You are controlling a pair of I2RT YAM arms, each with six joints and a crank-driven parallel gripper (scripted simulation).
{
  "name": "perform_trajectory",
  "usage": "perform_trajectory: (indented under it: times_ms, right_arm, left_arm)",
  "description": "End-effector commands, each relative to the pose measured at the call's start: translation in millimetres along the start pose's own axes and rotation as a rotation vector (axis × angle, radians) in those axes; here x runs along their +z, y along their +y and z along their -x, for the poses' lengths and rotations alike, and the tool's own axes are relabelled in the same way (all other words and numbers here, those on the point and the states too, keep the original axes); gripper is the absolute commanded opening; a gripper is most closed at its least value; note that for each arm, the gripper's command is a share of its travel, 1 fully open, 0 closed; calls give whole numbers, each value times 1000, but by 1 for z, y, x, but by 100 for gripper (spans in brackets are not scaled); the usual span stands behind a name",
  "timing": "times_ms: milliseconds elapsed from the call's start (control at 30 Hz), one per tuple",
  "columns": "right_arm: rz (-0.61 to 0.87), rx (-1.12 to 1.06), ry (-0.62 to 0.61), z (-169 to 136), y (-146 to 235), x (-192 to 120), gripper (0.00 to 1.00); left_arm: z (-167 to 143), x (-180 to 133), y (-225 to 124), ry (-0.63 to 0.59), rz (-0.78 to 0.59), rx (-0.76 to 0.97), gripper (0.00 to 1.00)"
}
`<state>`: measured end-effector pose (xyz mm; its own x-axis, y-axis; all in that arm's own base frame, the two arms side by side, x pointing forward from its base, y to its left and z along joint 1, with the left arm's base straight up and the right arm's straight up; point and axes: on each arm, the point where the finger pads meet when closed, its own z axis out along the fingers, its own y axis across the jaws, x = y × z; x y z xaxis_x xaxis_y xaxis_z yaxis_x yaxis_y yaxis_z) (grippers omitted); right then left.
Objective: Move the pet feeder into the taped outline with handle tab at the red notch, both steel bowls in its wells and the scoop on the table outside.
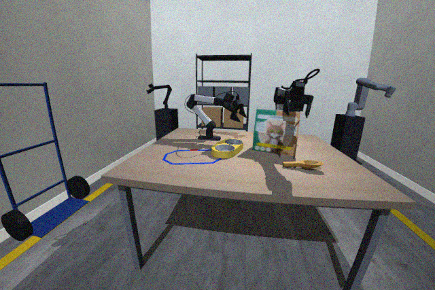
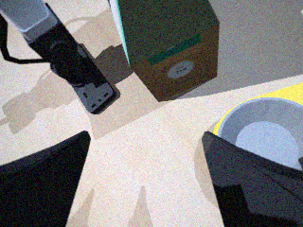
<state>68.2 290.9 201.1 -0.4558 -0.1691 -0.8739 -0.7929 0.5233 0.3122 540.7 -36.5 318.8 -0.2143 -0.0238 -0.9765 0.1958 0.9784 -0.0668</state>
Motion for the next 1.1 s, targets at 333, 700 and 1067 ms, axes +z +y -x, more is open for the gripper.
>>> perform_trajectory:
  times_ms: [333,700,1067]
  right_arm:
    - [7,5,-24,8,3,-2,100]
    - [-59,23,-10,1,-10,-2,100]
    - [-471,174,1,-24,-86,-16,100]
  left_arm:
    - [12,-4,-2,-28,-5,9,100]
    - [10,-10,-10,-7,-6,11,100]
    - [-10,-56,-129,127,-188,69,100]
